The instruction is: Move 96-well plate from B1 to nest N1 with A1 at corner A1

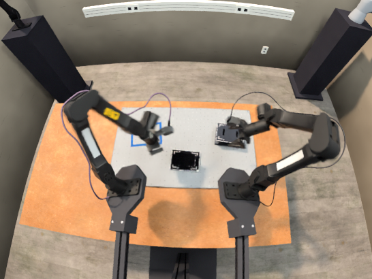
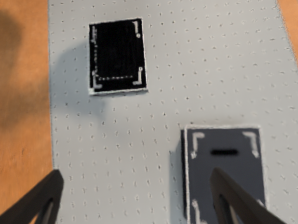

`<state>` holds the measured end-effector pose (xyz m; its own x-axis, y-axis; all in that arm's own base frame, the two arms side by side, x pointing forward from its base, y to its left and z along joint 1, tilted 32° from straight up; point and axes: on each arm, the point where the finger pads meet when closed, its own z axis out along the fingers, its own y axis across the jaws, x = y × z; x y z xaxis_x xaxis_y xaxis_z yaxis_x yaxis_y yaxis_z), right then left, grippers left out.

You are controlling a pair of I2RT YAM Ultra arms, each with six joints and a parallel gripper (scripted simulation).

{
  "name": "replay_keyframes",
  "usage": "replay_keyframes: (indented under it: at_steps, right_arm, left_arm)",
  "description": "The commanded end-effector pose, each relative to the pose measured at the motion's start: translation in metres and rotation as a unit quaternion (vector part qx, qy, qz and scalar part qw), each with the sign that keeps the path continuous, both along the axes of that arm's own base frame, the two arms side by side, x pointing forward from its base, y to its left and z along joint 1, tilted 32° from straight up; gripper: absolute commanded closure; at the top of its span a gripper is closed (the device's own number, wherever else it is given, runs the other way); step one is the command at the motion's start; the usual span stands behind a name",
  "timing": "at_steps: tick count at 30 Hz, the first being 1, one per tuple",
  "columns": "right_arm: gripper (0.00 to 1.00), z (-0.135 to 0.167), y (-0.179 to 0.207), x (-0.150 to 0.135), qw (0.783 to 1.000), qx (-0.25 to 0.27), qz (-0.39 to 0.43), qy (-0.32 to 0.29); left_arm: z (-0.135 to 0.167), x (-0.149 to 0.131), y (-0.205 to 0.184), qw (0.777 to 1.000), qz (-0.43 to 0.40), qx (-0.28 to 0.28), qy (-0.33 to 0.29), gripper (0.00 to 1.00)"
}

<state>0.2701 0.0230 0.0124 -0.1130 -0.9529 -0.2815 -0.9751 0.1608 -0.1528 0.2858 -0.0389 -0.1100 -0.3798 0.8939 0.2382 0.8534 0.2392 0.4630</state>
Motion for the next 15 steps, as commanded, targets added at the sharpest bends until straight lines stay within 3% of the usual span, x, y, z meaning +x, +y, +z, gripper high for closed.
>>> replay_keyframes:
  at_steps: [1, 7, 10, 15]
  right_arm:
    - [0.0, -0.044, 0.016, 0.054, 0.992, -0.042, -0.094, -0.073]
    - [0.0, -0.098, 0.053, 0.05, 0.986, -0.053, -0.134, -0.083]
    - [0.0, -0.111, 0.057, 0.046, 0.985, -0.057, -0.143, -0.08]
    - [0.0, -0.149, 0.08, 0.031, 0.974, -0.053, -0.195, -0.106]
  left_arm:
    - [0.026, 0.019, 0.009, 0.996, -0.011, -0.061, -0.067, 0.0]
    - [0.058, 0.025, 0.053, 0.987, 0.036, -0.105, -0.12, 0.0]
    - [0.063, 0.026, 0.059, 0.984, 0.043, -0.113, -0.129, 0.0]
    - [0.098, 0.038, 0.101, 0.963, 0.093, -0.165, -0.191, 0.0]
